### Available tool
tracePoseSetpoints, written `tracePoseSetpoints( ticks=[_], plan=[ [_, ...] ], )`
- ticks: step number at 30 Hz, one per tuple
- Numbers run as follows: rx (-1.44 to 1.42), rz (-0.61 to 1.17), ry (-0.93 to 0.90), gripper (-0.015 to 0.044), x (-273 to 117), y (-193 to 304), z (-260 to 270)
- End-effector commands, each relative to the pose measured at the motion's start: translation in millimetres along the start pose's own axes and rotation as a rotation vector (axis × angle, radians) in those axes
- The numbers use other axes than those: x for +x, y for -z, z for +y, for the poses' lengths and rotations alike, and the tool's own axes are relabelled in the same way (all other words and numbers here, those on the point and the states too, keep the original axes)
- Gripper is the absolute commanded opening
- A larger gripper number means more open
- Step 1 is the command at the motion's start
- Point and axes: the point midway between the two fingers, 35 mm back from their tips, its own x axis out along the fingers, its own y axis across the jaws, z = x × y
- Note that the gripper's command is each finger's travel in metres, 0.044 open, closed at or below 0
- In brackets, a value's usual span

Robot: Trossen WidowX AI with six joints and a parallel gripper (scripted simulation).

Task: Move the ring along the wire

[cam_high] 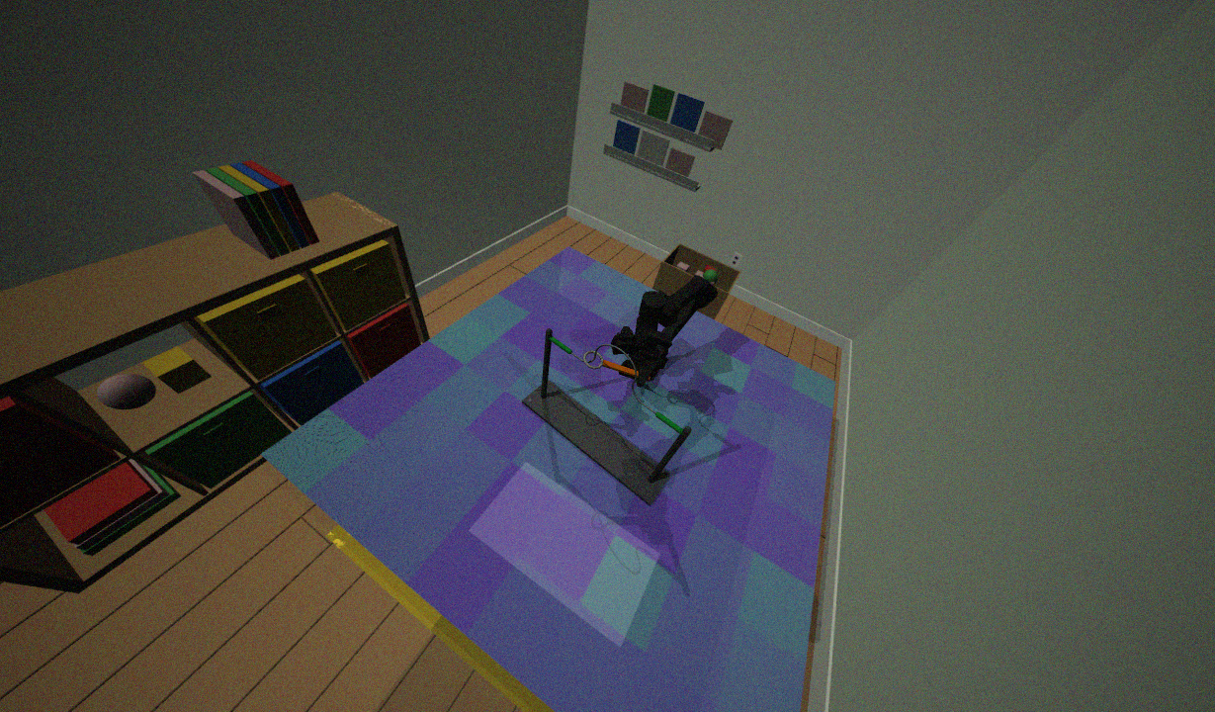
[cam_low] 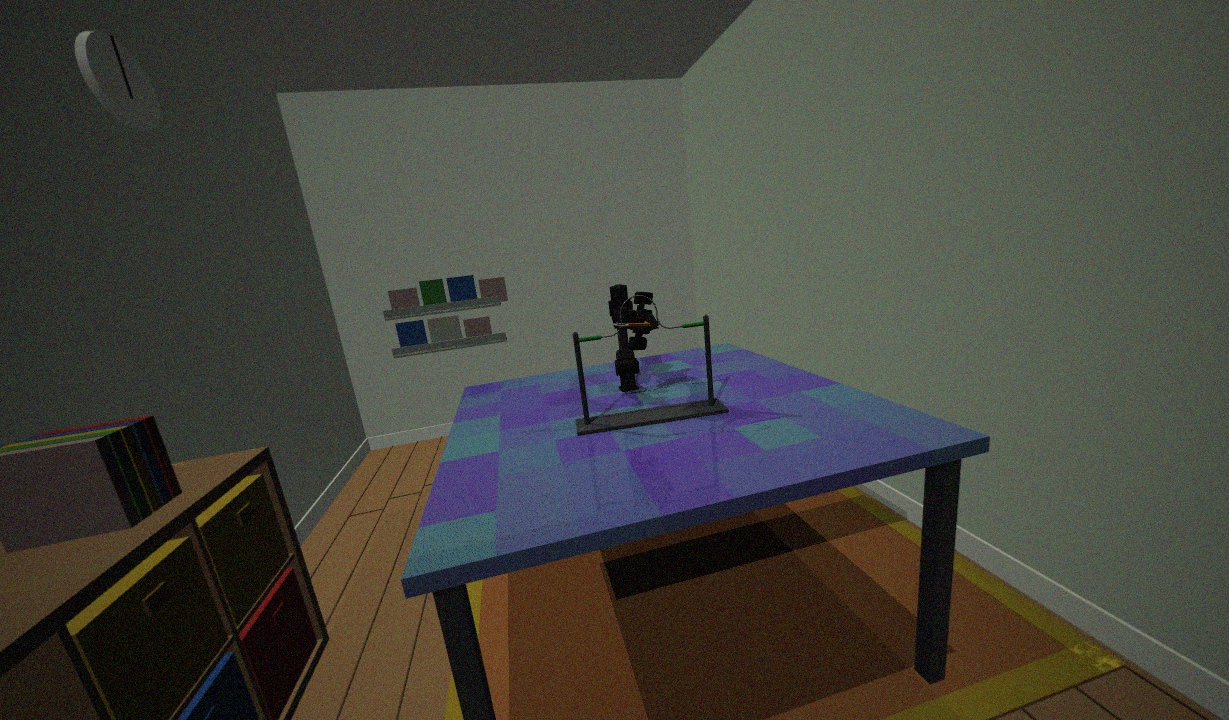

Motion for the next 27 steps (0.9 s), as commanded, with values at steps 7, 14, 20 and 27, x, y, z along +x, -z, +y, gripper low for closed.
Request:
tracePoseSetpoints(
  ticks=[7,14,20,27],
  plan=[
    [0.08,0.005,-0.053,-0.015,-2.0,-1.0,20.9],
    [0.112,0.006,-0.069,-0.015,-3.3,-2.7,30.3],
    [0.106,0.006,-0.063,-0.015,-4.2,-4.0,35.2],
    [0.063,0.004,-0.036,-0.015,-4.4,-4.3,36.0]
  ],
)
